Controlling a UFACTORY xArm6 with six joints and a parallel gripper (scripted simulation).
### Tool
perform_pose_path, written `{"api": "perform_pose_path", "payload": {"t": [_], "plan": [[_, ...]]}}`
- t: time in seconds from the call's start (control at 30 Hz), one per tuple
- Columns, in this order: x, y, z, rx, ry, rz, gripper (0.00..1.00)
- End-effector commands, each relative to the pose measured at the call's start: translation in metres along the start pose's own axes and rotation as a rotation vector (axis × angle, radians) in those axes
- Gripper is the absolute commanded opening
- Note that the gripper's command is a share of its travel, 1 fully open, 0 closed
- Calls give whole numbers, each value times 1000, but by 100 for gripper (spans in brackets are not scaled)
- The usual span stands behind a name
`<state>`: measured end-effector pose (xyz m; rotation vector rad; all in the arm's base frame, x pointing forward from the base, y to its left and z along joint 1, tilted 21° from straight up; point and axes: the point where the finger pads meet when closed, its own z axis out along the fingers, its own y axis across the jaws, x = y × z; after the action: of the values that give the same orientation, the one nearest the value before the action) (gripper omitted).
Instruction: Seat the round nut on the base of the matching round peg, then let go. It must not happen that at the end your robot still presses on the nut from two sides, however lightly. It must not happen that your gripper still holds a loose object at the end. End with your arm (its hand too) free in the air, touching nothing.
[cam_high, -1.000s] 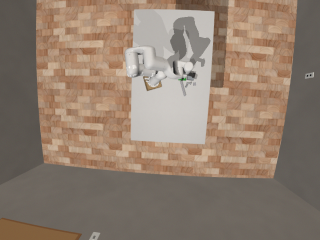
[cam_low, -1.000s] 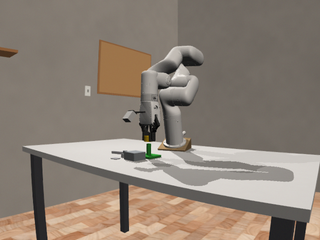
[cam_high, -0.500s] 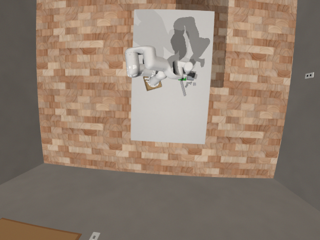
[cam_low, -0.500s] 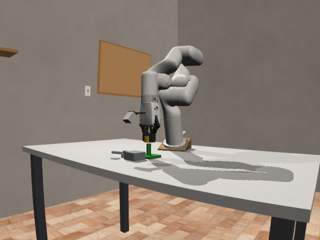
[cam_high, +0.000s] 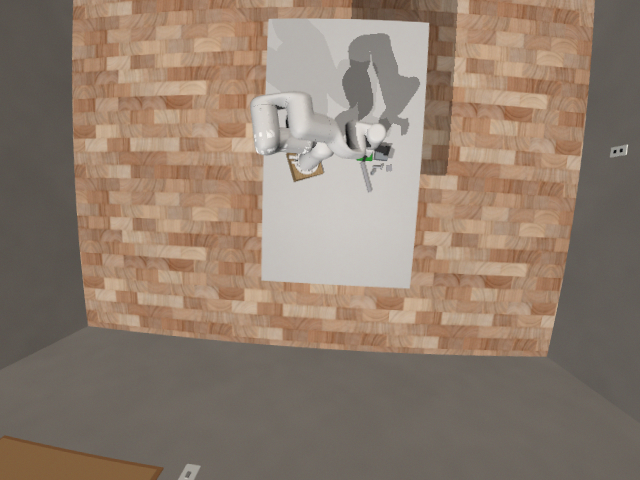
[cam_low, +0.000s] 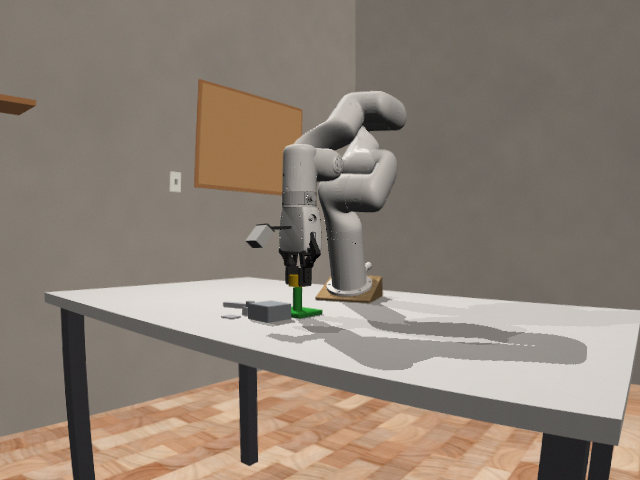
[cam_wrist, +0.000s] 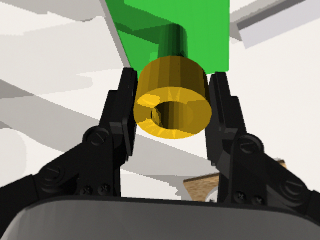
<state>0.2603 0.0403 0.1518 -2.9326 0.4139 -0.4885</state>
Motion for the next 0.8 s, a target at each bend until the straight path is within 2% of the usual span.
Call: {"api": "perform_pose_path", "payload": {"t": [0.0, 0.77], "plan": [[1, -1, -1, 1, 3, 0, 0], [1, 0, 6, 1, 3, 0, 0]]}}
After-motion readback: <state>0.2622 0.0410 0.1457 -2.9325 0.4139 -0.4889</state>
